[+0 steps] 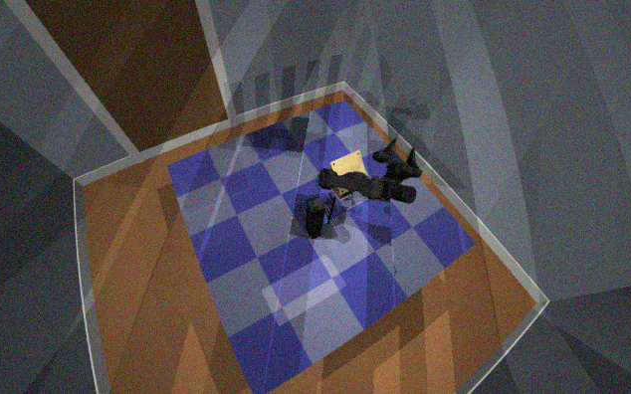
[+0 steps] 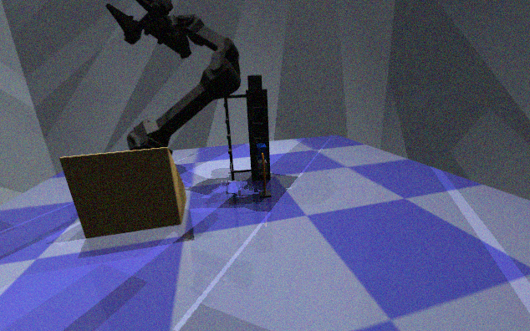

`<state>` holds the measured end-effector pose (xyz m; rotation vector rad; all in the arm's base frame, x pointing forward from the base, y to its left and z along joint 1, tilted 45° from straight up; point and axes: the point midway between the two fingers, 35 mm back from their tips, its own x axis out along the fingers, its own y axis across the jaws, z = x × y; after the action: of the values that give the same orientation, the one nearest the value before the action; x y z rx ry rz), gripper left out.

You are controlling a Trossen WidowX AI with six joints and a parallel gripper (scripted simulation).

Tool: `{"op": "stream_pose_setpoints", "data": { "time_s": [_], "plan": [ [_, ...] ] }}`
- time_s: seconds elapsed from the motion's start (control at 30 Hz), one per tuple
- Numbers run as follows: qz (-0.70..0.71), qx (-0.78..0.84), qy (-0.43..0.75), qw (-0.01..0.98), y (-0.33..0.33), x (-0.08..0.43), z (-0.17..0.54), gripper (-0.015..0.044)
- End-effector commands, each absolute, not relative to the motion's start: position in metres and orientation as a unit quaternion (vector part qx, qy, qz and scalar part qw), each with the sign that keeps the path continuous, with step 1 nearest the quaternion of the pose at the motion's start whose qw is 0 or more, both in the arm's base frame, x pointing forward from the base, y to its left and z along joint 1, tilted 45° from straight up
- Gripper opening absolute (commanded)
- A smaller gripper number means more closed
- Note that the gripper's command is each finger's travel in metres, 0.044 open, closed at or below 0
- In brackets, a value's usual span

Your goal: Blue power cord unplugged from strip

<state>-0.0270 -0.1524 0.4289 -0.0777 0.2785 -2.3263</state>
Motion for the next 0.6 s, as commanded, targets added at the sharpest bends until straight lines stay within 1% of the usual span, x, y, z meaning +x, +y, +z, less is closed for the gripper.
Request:
{"op": "stream_pose_setpoints", "data": {
  "time_s": [0.0,0.13,0.27,0.57],
  "plan": [
    [-0.915,-0.03,0.109,0.387,-0.152,-0.028,0.429,0.0374],
    [-0.926,-0.017,0.093,0.366,-0.146,-0.04,0.43,0.0269],
    [-0.944,-0.001,0.076,0.32,-0.133,-0.063,0.432,0.0164],
    [-0.977,0.018,0.071,0.199,-0.092,-0.108,0.437,0.016]
  ]
}}
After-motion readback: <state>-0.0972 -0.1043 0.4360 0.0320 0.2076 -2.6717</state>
